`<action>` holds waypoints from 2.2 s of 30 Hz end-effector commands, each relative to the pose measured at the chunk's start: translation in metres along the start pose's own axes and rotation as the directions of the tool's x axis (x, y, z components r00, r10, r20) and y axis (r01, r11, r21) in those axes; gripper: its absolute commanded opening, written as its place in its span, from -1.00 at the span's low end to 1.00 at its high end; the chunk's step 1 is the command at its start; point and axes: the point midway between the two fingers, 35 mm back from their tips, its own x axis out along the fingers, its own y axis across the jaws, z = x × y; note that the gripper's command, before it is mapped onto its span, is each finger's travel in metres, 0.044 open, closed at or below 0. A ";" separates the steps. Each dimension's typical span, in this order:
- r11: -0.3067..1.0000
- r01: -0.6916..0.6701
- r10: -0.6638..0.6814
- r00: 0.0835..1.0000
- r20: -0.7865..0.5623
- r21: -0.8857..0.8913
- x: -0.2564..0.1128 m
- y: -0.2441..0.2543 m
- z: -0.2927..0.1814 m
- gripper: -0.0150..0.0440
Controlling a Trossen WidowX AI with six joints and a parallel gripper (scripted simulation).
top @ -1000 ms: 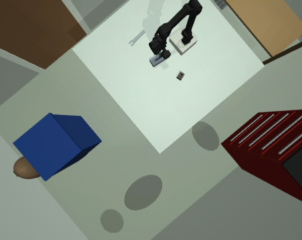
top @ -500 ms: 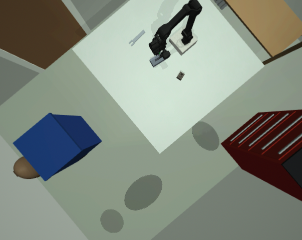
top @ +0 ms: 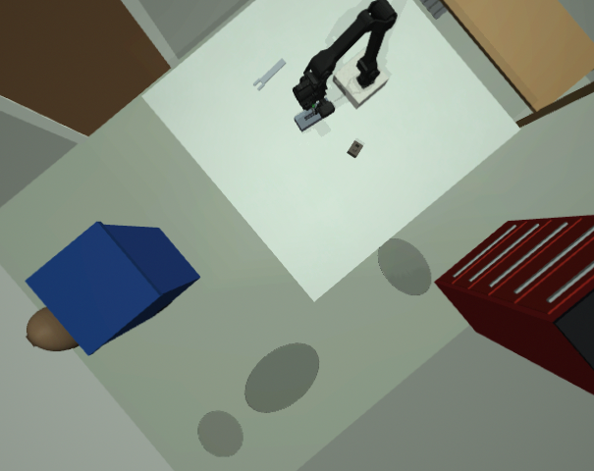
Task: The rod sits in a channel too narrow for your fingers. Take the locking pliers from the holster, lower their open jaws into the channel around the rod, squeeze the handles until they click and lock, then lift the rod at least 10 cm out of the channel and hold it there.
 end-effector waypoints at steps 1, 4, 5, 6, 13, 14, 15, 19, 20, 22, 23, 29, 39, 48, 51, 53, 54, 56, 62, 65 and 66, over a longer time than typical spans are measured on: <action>1.000 0.006 -0.006 1.000 -0.003 -0.001 0.005 -0.001 -0.001 0.59; 1.000 0.006 -0.006 1.000 -0.003 -0.001 0.008 -0.001 -0.001 0.59; 1.000 0.006 -0.006 1.000 -0.003 -0.001 0.009 -0.001 -0.001 0.59; 1.000 0.006 -0.006 1.000 -0.003 -0.001 0.010 -0.001 -0.001 0.59; 1.000 0.006 -0.006 1.000 -0.003 -0.001 0.014 -0.001 -0.001 0.59; 1.000 0.006 -0.006 1.000 -0.003 -0.001 0.014 -0.001 -0.001 0.59; 1.000 0.006 -0.006 1.000 -0.003 -0.001 0.014 -0.001 -0.001 0.59; 1.000 0.006 -0.006 1.000 -0.003 -0.001 0.014 -0.001 -0.001 0.58; 1.000 0.006 -0.006 1.000 -0.003 -0.001 0.014 -0.001 -0.001 0.57; 1.000 0.006 -0.006 1.000 -0.003 -0.001 0.014 -0.002 -0.001 0.56; 1.000 0.006 -0.006 1.000 -0.003 -0.001 0.014 -0.002 -0.001 0.56; 1.000 0.006 -0.006 1.000 -0.003 -0.001 0.014 -0.002 -0.001 0.53; 1.000 0.006 -0.006 1.000 -0.003 -0.001 0.014 -0.003 -0.001 0.49; 1.000 0.006 -0.006 1.000 -0.003 -0.001 0.014 -0.004 -0.001 0.45; 1.000 0.006 -0.006 1.000 -0.003 -0.001 0.014 -0.005 -0.001 0.43; 1.000 0.006 -0.006 1.000 -0.003 -0.001 0.014 -0.005 -0.001 0.42; 1.000 0.006 -0.006 1.000 -0.003 -0.001 0.014 -0.005 -0.001 0.42; 1.000 0.006 -0.006 1.000 -0.003 -0.001 0.014 -0.005 -0.001 0.41; 1.000 0.006 -0.006 1.000 -0.003 -0.001 0.014 -0.006 -0.001 0.38; 1.000 0.006 -0.006 1.000 -0.003 -0.001 0.014 -0.006 -0.001 0.37; 1.000 0.006 -0.006 1.000 -0.003 -0.001 0.014 -0.006 -0.001 0.37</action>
